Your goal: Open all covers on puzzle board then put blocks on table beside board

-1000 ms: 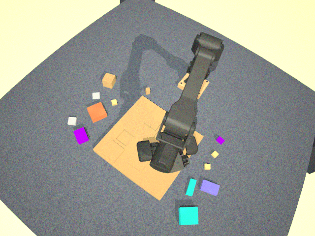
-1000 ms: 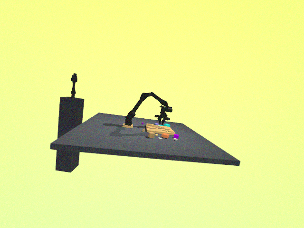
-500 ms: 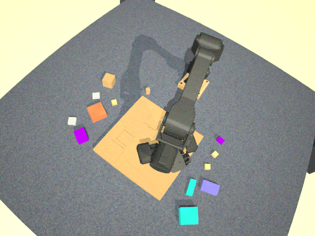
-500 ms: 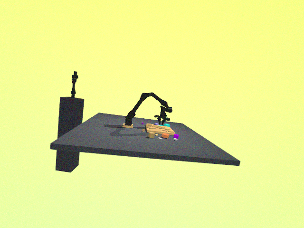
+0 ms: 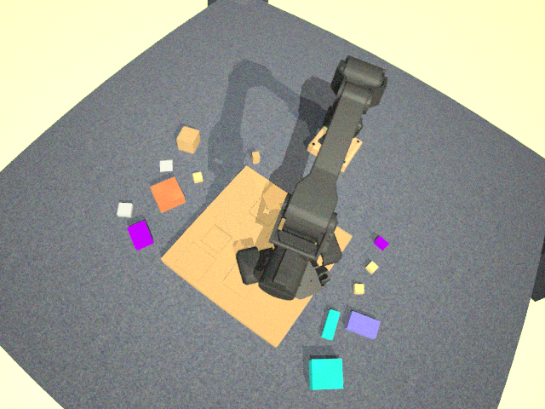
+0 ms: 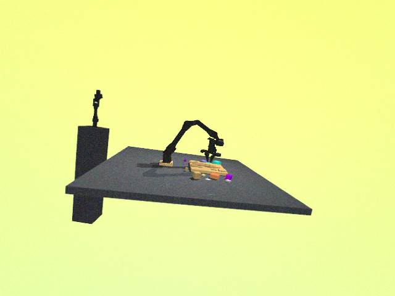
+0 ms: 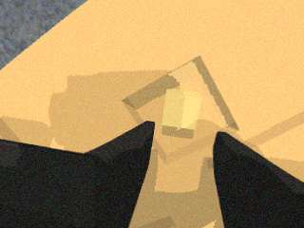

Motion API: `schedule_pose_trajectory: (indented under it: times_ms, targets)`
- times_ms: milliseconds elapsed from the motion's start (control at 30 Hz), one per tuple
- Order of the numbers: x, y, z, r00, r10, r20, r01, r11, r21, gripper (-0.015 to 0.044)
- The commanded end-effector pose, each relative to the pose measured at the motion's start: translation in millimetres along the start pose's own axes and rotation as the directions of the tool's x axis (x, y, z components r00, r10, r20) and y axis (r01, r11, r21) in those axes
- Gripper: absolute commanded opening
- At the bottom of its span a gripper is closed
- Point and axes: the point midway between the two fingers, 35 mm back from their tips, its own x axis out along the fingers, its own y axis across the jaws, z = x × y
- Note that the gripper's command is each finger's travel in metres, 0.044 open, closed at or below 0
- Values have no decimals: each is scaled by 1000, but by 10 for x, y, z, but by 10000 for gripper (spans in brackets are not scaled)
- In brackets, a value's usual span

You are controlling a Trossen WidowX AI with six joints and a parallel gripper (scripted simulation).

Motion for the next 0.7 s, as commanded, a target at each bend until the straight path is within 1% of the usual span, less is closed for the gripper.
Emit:
schedule_pose_trajectory:
  times_ms: [0, 667]
  targets:
    - [8, 2, -2, 1000, 1, 0, -1, 1000, -4, 144]
    - [165, 7, 2, 1000, 1, 0, -1, 1000, -4, 144]
